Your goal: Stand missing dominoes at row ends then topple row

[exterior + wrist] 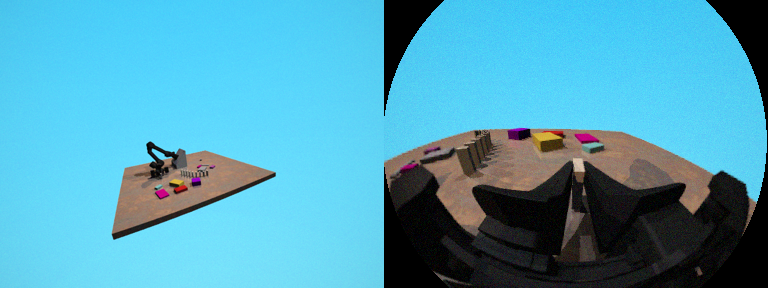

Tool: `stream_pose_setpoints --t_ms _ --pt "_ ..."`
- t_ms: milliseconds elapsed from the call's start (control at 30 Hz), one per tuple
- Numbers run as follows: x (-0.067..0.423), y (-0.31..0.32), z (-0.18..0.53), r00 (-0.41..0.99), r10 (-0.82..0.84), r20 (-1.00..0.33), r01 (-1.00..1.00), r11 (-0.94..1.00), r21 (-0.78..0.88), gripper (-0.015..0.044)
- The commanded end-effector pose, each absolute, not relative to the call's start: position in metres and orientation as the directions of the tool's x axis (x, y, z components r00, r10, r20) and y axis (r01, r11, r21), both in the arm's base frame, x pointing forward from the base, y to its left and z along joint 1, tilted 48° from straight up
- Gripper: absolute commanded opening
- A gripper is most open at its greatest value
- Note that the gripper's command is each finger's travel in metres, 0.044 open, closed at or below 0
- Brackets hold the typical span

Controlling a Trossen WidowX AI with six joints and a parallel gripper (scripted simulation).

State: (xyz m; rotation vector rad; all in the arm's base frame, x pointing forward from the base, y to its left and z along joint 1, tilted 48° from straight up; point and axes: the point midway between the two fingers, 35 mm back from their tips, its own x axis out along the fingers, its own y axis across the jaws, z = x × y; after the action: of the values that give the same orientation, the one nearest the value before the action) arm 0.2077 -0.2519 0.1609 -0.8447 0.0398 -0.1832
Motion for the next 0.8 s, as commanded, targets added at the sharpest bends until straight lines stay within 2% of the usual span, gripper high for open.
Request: stream_pose_setpoints --t_ms 0,433,767 --pt "0.208 -0.252 0.161 0.984 -0.173 0.038 0.143 0.65 -0.746 0.0108" --pt "0.208 -0.251 0.162 0.984 -0.173 0.038 0.143 0.65 -0.746 0.044" --pt "0.214 -0.216 0.195 0.983 -0.178 0.038 0.147 0.65 -0.746 0.044"
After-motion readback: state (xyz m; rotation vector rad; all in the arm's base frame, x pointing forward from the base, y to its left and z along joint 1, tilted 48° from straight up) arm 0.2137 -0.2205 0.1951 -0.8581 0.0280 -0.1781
